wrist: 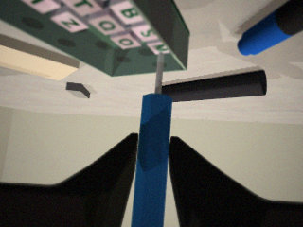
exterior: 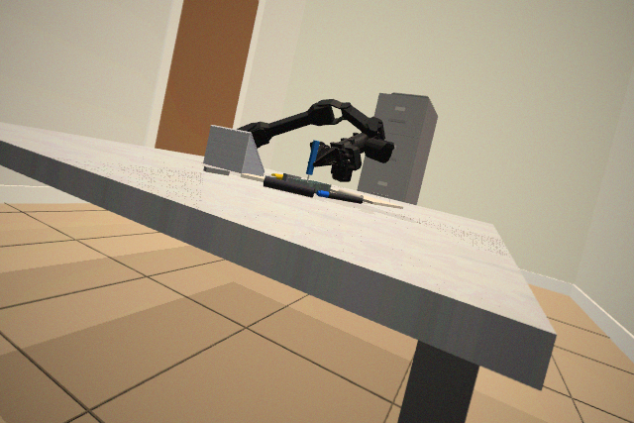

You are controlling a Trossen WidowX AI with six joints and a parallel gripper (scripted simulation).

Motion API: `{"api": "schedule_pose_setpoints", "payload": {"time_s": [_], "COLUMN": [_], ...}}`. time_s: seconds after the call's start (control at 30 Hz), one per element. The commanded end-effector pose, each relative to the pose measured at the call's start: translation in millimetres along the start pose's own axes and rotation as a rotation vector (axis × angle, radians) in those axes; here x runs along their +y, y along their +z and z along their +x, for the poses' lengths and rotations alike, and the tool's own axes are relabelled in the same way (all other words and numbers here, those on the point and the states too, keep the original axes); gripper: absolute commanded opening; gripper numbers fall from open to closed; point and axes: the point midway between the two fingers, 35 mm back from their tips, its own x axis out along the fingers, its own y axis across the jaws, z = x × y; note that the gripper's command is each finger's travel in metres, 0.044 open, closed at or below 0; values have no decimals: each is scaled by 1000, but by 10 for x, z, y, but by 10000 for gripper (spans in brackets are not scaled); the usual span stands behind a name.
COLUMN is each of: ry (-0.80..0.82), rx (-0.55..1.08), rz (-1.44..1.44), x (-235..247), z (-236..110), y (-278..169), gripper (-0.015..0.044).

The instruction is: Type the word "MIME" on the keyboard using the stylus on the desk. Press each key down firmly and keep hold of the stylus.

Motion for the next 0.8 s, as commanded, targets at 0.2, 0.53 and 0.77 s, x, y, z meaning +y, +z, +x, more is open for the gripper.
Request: {"api": "schedule_pose_setpoints", "payload": {"time_s": [0.2, 0.53, 0.77], "ry": [2, 2, 2], "rx": [-4, -4, -4], "rz": [3, 3, 3], "x": [3, 3, 3], "z": [30, 50, 38], "y": [42, 77, 56], "gripper": [81, 81, 81]}}
